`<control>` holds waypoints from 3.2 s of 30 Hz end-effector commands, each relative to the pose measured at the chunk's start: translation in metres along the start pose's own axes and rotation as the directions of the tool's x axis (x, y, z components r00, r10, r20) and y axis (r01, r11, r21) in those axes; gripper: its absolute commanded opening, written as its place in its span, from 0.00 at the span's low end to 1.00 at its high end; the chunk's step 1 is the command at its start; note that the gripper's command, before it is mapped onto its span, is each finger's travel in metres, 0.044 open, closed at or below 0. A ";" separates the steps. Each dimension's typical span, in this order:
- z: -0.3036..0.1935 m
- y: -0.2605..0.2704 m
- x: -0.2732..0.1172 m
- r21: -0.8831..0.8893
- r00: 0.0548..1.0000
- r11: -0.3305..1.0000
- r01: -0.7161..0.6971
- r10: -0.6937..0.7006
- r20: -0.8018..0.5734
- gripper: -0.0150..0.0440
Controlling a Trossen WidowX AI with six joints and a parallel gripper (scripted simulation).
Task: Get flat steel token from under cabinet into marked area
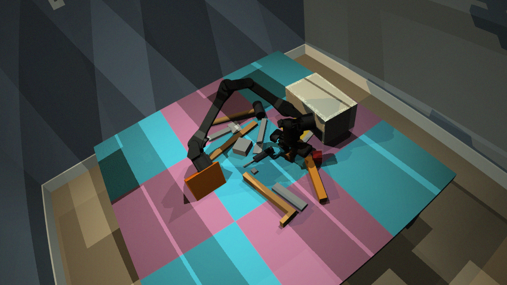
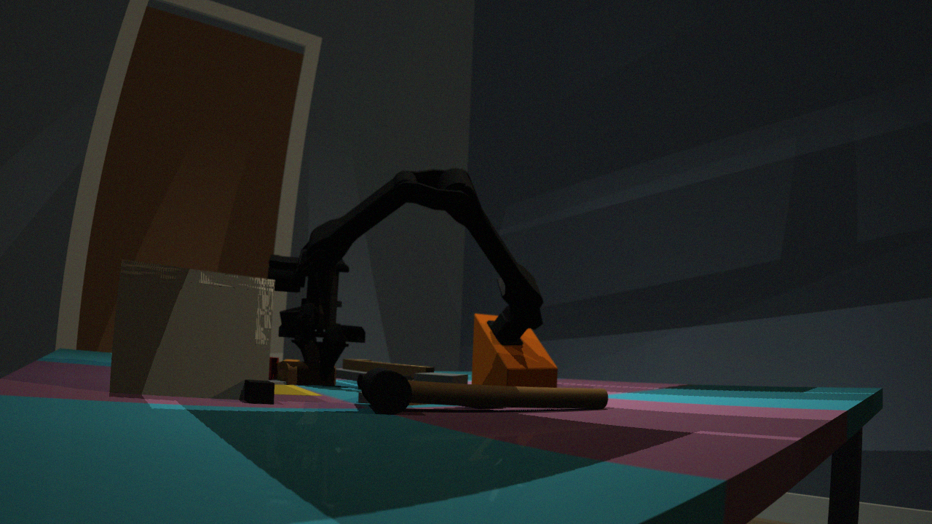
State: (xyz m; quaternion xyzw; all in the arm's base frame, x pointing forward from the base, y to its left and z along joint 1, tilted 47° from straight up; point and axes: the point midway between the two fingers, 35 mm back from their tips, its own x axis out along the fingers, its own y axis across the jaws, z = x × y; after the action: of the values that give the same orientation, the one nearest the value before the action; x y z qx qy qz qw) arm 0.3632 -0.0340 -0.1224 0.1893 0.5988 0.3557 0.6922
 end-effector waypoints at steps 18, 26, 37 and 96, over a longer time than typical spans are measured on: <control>0.025 0.000 0.000 -0.002 1.000 1.000 0.000 0.000 0.005 0.25; 0.033 0.000 -0.001 -0.002 1.000 1.000 0.000 0.000 0.005 0.25; 0.044 0.000 -0.001 -0.003 1.000 1.000 0.000 0.000 0.006 0.25; 0.029 0.016 0.001 -0.002 1.000 1.000 -0.001 0.001 0.005 0.25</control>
State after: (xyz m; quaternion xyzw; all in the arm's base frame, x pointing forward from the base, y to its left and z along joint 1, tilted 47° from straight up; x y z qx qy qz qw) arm 0.3916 -0.0172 -0.1045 0.1896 0.5974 0.3545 0.6939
